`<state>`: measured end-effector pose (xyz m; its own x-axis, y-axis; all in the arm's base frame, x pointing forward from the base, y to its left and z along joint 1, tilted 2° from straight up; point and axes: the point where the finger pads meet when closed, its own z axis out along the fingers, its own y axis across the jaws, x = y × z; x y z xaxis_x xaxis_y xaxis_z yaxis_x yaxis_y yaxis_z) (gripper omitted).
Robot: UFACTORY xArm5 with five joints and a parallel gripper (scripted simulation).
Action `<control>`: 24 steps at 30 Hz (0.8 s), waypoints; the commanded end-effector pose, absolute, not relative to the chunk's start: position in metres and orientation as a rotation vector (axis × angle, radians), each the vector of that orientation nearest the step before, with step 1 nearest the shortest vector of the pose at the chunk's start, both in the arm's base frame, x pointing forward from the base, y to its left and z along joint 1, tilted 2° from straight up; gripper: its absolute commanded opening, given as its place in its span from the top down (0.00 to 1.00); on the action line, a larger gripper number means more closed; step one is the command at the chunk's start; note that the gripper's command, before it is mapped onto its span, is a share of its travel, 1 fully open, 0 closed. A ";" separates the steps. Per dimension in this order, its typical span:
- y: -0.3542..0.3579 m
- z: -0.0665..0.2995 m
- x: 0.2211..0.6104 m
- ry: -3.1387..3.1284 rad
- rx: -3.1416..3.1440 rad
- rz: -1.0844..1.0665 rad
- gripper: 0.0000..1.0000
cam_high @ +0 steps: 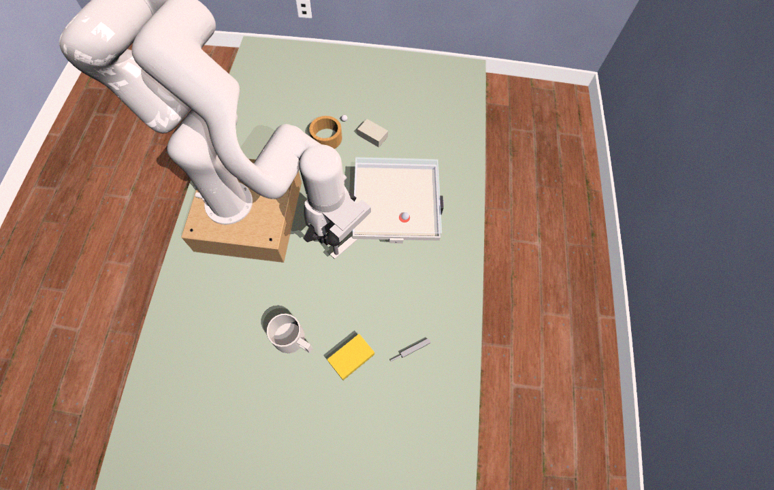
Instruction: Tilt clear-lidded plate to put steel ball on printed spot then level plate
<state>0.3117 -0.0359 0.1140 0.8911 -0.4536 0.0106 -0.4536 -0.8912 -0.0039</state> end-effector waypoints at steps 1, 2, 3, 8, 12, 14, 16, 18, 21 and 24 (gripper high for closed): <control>-0.036 0.119 0.313 0.732 -3.053 -0.022 0.38; -0.036 0.120 0.313 0.732 -3.053 -0.022 0.38; -0.036 0.120 0.312 0.732 -3.053 -0.022 0.38; -0.036 0.123 0.312 0.732 -3.053 -0.022 0.38; -0.036 0.124 0.312 0.732 -3.053 -0.022 0.38; -0.036 0.124 0.312 0.732 -3.053 -0.022 0.38; -0.036 0.124 0.312 0.732 -3.053 -0.022 0.38; -0.036 0.124 0.312 0.732 -3.053 -0.022 0.00; -0.036 0.124 0.312 0.732 -3.053 -0.022 0.00; -0.036 0.124 0.312 0.732 -3.053 -0.022 0.00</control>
